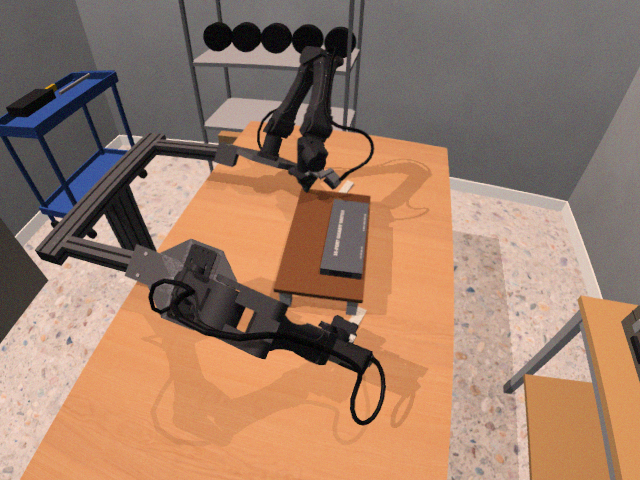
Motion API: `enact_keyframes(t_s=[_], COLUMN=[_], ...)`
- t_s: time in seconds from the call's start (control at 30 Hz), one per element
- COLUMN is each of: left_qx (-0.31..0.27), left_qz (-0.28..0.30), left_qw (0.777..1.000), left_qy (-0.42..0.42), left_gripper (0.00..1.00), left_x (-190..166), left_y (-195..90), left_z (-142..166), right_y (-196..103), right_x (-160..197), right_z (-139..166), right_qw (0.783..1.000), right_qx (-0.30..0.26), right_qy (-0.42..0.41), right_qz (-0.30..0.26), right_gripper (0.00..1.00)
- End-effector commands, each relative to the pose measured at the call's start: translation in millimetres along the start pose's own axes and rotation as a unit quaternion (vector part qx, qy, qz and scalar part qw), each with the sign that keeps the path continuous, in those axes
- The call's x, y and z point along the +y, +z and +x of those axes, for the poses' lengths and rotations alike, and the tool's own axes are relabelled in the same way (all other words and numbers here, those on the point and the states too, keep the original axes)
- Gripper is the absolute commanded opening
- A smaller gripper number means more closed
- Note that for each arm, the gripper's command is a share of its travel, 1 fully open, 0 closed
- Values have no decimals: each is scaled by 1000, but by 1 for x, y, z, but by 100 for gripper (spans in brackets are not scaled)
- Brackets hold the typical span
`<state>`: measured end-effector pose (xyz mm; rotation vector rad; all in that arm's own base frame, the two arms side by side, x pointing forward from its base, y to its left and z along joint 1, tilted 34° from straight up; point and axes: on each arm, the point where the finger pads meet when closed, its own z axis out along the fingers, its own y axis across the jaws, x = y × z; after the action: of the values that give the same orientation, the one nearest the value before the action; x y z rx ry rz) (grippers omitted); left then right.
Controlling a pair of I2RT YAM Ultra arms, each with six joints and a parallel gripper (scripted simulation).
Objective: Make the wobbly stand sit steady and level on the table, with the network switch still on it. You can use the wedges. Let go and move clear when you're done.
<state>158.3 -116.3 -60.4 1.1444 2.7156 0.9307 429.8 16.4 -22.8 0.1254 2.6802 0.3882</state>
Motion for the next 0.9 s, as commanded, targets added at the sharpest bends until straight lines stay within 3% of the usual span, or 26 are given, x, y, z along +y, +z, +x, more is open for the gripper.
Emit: enact_keyframes(t_s=[0.0, 0.13, 0.2, 0.33, 0.43, 0.53, 0.7, 0.87], left_qx=[-30, -30, -30, -30, -30, -30, -30, -30], left_qz=[-1, -1, -1, -1, -1, -1, -1, -1], left_qw=[1000, 1000, 1000, 1000, 1000, 1000, 1000, 1000], left_qy=[-4, -4, -4, -4, -4, -4, -4, -4], left_gripper=[0, 0, 0, 0, 0, 0, 0, 0], left_x=[-1, -1, -1, -1, -1, -1, -1, -1], left_y=[-7, -7, -7, -7, -7, -7, -7, -7], left_z=[-11, -11, -11, -11, -11, -11, -11, -11], right_y=[5, -4, 6, 9, 4, 12, 5, 17], right_x=[14, 20, 18, 18, 23, 21, 26, 24], right_z=[-2, -5, 10, 14, -2, 16, -1, 21], right_qw=[1000, 999, 1000, 1000, 1000, 1000, 999, 1000], right_qx=[-5, -13, 5, 10, -9, 11, -8, 15], right_qy=[-12, -25, -10, -8, -15, -9, -25, -8], right_qz=[-9, -15, -14, -14, -17, -15, -18, -15], right_gripper=[0, 0, 0, 0, 0, 0, 0, 0])
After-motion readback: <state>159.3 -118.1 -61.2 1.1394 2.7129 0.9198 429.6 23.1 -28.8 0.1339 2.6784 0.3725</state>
